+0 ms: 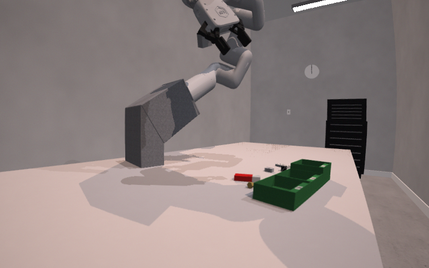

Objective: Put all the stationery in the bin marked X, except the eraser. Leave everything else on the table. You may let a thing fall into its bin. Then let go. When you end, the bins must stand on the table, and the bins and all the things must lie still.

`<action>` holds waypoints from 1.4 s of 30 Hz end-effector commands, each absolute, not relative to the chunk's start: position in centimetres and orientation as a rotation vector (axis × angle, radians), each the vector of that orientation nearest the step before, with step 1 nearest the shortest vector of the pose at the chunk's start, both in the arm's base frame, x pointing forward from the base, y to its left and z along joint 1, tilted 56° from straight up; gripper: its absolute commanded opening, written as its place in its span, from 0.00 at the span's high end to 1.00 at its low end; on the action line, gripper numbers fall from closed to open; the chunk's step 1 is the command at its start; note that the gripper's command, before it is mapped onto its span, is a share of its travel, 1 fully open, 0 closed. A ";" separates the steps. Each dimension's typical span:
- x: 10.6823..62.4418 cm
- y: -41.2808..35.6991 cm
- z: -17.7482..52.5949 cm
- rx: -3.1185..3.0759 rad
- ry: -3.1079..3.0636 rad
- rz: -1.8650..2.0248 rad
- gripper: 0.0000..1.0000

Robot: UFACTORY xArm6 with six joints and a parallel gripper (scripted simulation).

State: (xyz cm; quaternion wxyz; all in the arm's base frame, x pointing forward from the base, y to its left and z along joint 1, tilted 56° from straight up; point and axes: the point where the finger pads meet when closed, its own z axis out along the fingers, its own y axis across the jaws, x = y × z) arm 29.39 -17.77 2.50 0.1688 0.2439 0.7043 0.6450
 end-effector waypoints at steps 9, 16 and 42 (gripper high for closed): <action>29.4 -17.9 2.5 0.692 2.003 1.830 0.00; 29.4 -17.9 2.5 0.692 2.003 1.830 0.00; 31.7 -6.8 -4.7 0.575 2.031 1.765 0.93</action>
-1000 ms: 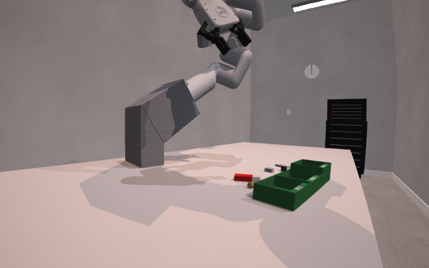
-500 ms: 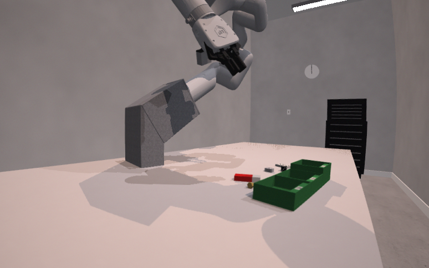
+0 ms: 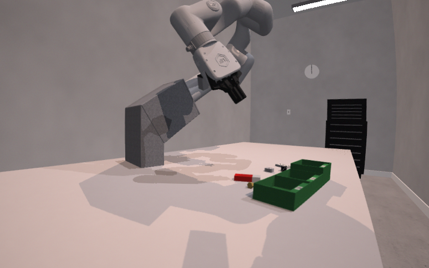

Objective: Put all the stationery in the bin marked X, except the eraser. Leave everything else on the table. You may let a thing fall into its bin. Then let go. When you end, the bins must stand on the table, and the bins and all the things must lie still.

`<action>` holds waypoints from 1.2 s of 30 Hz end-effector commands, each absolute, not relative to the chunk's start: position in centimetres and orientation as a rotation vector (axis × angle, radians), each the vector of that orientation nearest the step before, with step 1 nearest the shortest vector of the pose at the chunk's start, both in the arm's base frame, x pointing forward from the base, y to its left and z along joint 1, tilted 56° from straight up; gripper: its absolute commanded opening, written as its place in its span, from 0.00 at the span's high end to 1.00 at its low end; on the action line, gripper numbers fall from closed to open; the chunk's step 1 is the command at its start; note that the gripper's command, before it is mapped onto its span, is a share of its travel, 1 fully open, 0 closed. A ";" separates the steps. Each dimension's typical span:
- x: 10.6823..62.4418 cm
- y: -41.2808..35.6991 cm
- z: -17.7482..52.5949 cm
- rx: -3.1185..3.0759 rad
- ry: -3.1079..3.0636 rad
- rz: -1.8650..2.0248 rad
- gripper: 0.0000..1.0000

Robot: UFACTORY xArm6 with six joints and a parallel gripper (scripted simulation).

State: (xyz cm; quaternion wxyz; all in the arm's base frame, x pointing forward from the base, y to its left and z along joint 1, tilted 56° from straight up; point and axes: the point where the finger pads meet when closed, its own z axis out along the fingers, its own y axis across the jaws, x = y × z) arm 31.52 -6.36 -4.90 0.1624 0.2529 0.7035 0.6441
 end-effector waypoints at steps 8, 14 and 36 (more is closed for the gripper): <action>31.8 -6.7 -4.5 0.332 2.052 1.652 0.93; 32.2 -6.4 -4.1 0.106 2.055 1.538 0.93; 33.4 -5.6 -2.7 -0.683 1.894 1.108 0.93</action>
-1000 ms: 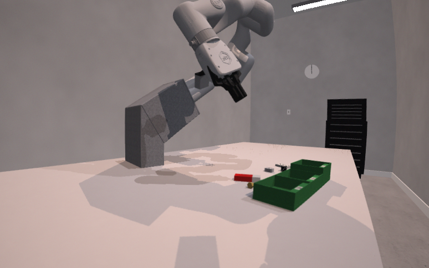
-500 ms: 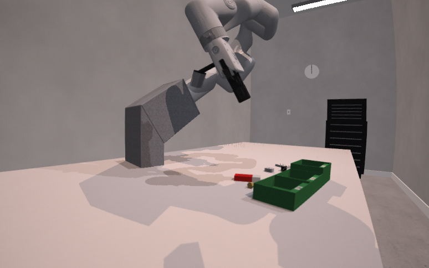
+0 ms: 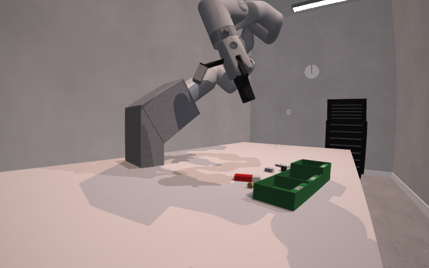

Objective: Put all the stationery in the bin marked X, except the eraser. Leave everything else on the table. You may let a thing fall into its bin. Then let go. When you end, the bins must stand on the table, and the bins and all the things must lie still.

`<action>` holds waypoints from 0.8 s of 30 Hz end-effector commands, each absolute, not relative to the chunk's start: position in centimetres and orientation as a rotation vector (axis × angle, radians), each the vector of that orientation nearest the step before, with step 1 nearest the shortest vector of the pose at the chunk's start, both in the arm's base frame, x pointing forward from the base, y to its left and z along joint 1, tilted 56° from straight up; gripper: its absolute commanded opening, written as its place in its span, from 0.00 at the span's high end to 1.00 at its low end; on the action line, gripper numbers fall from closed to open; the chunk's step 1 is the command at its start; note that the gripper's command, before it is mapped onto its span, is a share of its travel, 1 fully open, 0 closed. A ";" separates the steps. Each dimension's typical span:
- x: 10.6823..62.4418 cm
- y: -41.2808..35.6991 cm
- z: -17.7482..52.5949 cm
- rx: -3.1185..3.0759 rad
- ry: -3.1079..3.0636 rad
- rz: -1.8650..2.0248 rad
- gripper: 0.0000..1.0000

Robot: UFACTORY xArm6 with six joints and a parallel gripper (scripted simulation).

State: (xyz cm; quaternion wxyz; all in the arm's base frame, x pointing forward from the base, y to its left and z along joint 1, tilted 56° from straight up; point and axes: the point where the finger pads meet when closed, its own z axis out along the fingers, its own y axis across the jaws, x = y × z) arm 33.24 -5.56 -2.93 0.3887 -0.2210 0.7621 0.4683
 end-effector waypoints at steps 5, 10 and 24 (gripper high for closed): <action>33.8 -5.3 -2.3 -0.858 1.818 1.005 0.93; 34.0 -5.2 -2.1 -0.989 1.749 0.922 0.93; 34.8 -4.6 -1.1 -1.351 1.498 0.681 0.93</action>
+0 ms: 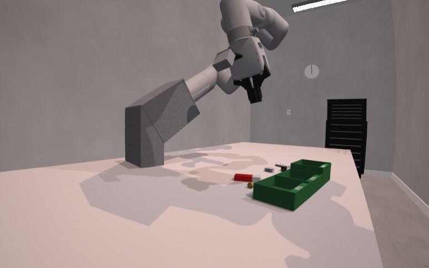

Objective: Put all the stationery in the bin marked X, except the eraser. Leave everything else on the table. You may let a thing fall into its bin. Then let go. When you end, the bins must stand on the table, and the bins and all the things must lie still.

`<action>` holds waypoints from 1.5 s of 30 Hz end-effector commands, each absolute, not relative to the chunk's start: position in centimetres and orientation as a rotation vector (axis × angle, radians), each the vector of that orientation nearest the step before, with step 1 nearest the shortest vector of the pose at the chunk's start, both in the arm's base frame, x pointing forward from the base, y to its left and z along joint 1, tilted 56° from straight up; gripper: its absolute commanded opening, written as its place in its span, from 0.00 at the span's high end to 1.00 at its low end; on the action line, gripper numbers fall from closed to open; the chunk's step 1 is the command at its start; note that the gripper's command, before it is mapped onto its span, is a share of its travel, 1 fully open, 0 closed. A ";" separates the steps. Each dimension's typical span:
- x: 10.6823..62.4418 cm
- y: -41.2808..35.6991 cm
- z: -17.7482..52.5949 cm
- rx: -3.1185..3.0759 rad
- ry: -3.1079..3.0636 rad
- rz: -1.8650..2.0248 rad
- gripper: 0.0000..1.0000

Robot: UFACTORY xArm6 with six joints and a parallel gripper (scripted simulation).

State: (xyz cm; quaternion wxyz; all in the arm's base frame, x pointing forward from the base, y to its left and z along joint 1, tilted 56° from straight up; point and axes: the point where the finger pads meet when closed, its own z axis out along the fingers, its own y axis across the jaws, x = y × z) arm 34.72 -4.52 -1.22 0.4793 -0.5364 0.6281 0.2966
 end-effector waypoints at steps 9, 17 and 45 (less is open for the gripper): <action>35.7 -4.0 -0.1 -1.609 1.243 0.486 0.93; 36.1 -3.6 0.4 -1.749 1.067 0.367 0.93; 38.0 -1.8 3.2 -2.159 0.115 -0.150 0.93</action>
